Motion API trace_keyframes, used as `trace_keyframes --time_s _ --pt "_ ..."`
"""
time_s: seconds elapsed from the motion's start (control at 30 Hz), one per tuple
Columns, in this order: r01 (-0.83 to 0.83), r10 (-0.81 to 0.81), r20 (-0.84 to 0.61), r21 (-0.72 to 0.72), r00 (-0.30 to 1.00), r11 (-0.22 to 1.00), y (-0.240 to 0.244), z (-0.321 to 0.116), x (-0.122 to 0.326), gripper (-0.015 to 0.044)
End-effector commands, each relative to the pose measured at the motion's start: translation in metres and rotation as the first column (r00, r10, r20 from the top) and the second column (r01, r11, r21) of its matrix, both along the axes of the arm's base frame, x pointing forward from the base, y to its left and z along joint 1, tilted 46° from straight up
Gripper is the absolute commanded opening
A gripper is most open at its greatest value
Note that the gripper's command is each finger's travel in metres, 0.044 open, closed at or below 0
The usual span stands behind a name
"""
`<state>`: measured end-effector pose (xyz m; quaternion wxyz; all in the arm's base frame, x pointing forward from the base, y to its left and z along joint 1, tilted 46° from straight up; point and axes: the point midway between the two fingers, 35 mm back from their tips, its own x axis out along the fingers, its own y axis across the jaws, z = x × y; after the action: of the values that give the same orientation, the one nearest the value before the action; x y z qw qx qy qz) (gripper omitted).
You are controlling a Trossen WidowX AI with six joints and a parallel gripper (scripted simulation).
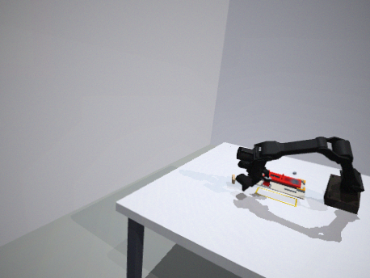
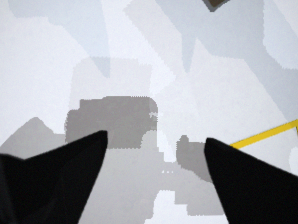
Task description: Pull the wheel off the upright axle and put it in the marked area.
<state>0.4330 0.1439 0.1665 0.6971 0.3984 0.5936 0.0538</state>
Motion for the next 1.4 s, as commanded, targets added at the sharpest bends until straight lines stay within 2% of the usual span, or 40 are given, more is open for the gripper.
trace_keyframes --time_s 0.0,0.2,0.33,0.4,0.8,1.17,1.3,1.37 --pt "0.16 -0.149 -0.21 0.038 0.966 0.986 -0.047 -0.032 -0.007 0.03" --pt "0.482 -0.373 -0.558 0.055 0.741 0.874 -0.132 -0.076 -0.036 0.03" --pt "0.677 -0.434 -0.752 0.022 0.497 0.736 -0.175 -0.093 -0.061 0.03" --pt "0.732 -0.434 -0.805 0.002 0.405 0.681 -0.187 -0.097 -0.069 0.03" --pt "0.738 -0.433 -0.811 -0.002 0.394 0.675 -0.182 -0.093 -0.07 0.03" --pt "0.738 -0.431 -0.812 0.001 0.394 0.675 -0.133 -0.14 -0.064 0.03" --pt "0.738 -0.43 -0.812 0.001 0.395 0.675 -0.13 -0.143 -0.065 0.03" --pt "0.732 -0.431 -0.812 -0.006 0.394 0.681 -0.131 -0.14 -0.066 0.0247"
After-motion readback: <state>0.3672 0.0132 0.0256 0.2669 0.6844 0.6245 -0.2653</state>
